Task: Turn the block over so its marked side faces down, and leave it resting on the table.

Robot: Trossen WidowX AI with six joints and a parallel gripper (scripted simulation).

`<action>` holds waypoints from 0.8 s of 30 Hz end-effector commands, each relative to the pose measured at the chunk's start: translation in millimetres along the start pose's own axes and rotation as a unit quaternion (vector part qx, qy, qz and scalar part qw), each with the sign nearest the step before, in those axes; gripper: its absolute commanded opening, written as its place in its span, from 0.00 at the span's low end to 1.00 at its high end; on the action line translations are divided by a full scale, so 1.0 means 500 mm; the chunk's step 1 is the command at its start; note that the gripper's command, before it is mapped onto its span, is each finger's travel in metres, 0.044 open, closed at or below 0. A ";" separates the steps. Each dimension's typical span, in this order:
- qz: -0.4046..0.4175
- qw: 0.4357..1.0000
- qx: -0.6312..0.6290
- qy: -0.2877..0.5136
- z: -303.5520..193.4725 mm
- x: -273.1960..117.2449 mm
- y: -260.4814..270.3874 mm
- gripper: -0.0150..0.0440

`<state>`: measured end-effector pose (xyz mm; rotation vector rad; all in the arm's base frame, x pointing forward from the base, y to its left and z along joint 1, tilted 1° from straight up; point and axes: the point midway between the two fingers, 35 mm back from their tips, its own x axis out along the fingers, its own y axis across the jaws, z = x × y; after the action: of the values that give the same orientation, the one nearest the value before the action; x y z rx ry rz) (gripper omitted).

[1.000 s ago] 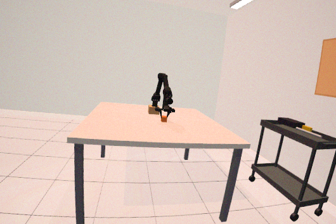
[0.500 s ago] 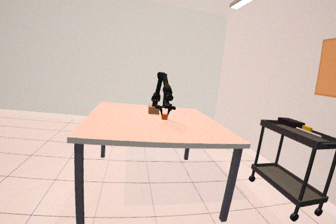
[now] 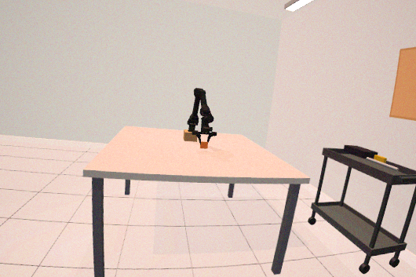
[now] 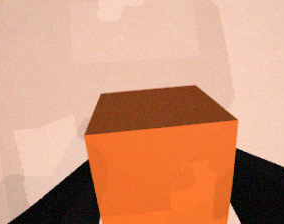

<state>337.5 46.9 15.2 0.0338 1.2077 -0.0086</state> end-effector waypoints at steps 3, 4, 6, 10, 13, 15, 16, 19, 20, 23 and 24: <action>-0.002 0.999 0.004 -0.052 -0.004 -0.004 -0.002 0.25; -0.002 0.998 0.004 -0.060 -0.005 -0.005 -0.002 0.25; -0.001 0.997 0.005 -0.077 -0.007 -0.007 -0.002 0.25; -0.001 0.995 0.006 -0.097 -0.009 -0.010 -0.003 0.25; -0.001 0.995 0.006 -0.099 -0.009 -0.009 -0.003 0.25; -0.001 0.994 0.005 -0.108 -0.007 -0.001 -0.002 0.25; -0.001 0.993 0.005 -0.115 -0.006 0.005 -0.001 0.25; -0.001 0.991 0.003 -0.135 -0.004 0.020 0.000 0.25; -0.002 0.990 0.003 -0.142 -0.003 0.025 0.001 0.25; -0.002 0.987 0.002 -0.163 -0.002 0.038 0.002 0.25; -0.002 0.986 0.002 -0.169 -0.002 0.042 0.002 0.25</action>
<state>342.5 48.7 1.4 0.0382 0.9072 -0.0147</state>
